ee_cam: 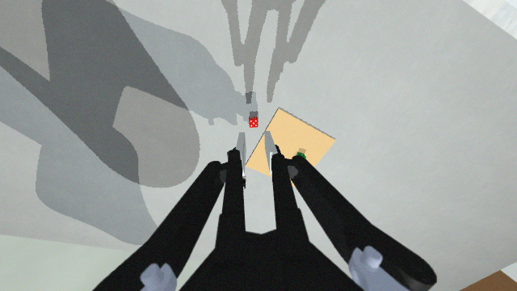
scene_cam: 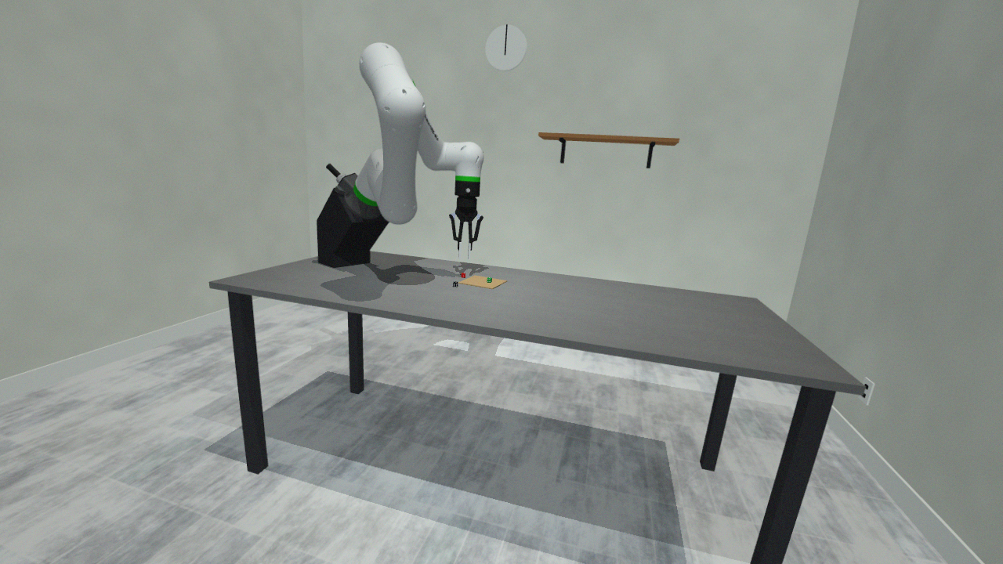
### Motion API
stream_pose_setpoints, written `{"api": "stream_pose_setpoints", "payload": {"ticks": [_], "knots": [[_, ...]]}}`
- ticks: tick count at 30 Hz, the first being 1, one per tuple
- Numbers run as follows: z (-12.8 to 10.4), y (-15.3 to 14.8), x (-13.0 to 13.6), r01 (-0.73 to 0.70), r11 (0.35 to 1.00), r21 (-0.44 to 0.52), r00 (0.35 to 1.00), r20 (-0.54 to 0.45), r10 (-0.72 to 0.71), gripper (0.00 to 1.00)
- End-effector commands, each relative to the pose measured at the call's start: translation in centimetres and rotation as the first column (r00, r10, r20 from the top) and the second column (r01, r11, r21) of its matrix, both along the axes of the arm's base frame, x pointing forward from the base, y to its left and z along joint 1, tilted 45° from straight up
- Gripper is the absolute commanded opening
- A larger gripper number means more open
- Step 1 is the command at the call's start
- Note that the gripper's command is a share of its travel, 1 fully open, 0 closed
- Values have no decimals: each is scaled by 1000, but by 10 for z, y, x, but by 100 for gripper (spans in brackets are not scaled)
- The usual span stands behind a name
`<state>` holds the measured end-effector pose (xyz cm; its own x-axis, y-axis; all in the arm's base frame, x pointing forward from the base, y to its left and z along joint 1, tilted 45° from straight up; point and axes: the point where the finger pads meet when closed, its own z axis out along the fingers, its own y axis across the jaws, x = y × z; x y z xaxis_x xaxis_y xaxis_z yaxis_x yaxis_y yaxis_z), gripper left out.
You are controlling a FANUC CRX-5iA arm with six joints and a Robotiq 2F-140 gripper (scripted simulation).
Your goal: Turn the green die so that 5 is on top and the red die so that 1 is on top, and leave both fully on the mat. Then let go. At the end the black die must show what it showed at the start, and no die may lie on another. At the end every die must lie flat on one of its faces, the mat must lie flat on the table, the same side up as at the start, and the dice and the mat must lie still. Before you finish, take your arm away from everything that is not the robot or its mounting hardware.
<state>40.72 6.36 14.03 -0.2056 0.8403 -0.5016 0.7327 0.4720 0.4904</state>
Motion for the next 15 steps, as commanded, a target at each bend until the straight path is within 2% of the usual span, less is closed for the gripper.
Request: {"api": "stream_pose_setpoints", "payload": {"ticks": [1,15], "knots": [[0,0,0,0,1000,0,1000,0,0,19],[-2,0,2,0,1000,0,1000,0,0,19]]}}
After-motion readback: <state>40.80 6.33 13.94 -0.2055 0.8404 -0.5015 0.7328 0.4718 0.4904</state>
